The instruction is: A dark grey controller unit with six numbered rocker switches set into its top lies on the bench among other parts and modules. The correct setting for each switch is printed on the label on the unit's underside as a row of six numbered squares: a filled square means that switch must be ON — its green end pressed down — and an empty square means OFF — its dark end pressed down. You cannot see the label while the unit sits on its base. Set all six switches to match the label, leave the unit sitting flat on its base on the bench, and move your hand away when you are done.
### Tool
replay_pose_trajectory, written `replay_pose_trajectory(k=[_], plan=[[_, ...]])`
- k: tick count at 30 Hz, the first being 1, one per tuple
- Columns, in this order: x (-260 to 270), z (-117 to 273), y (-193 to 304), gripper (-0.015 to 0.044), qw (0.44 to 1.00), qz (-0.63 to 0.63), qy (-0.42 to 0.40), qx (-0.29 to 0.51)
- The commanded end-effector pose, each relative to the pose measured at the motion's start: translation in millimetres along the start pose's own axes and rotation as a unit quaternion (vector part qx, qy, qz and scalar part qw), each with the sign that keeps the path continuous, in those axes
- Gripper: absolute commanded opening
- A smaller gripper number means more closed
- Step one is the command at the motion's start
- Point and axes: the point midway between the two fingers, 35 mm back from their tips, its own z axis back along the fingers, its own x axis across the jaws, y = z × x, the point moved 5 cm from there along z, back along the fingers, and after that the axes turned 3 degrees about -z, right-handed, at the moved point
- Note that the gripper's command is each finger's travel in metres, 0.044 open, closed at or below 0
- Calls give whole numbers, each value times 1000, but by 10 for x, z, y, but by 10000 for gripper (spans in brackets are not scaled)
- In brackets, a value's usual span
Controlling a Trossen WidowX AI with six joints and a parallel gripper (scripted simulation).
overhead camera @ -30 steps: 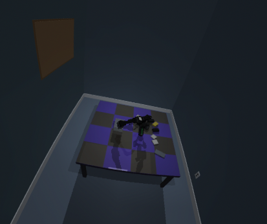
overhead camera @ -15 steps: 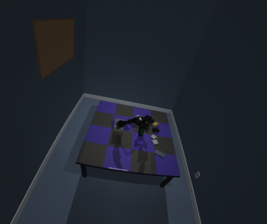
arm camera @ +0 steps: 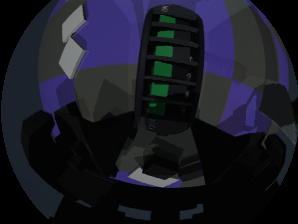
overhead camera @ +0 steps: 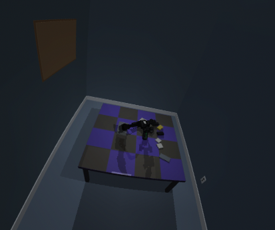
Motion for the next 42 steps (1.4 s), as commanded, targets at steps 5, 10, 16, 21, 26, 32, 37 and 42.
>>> replay_pose_trajectory(k=[5, 10, 16, 21, 26, 32, 37, 42], plan=[[-14, -71, -23, 336, 1000, 4, 0, -8], [-14, -108, -24, 336, 1000, 4, 0, -8], [-14, -143, -25, 336, 1000, 4, 0, -8], [-11, -146, -21, 336, 1000, 3, 0, -6], [-6, -142, -14, 363, 1000, 1, 2, -2], [-6, -142, -14, 440, 1000, 1, 2, -2], [-6, -142, -14, 440, 1000, 1, 2, -2], [35, 152, -433, 440, 1000, 1, 2, -3]])
